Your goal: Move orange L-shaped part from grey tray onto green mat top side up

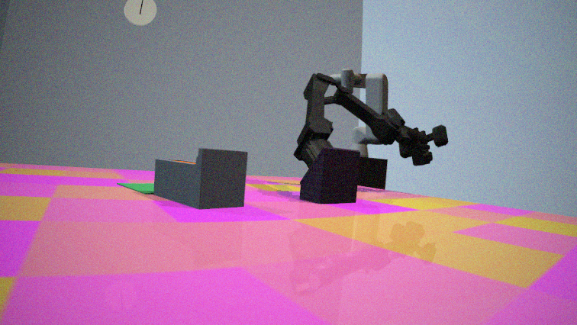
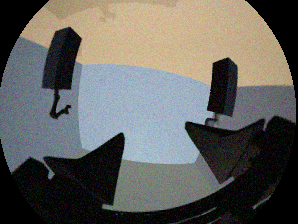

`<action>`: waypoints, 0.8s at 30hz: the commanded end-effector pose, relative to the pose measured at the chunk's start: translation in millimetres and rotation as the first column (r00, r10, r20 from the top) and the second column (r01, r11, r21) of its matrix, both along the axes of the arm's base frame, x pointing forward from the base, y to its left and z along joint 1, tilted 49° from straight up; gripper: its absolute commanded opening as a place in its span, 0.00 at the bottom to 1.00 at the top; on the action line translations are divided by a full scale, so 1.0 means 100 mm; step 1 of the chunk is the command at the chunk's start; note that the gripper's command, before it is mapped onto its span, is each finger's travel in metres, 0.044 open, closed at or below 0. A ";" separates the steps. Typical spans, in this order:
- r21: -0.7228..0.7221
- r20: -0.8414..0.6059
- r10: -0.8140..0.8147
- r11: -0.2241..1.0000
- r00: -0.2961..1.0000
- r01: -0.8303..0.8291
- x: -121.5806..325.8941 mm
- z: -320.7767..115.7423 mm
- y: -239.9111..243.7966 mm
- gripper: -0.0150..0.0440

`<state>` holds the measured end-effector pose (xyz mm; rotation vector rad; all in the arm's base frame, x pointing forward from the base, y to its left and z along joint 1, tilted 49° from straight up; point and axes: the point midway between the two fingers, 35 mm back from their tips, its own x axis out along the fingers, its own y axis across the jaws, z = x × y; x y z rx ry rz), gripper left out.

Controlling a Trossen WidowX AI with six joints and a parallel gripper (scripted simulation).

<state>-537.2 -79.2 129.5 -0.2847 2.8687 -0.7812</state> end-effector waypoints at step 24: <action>-0.775 0.062 0.374 0.602 0.925 -0.191 0.82 1.47 -2.03 0.56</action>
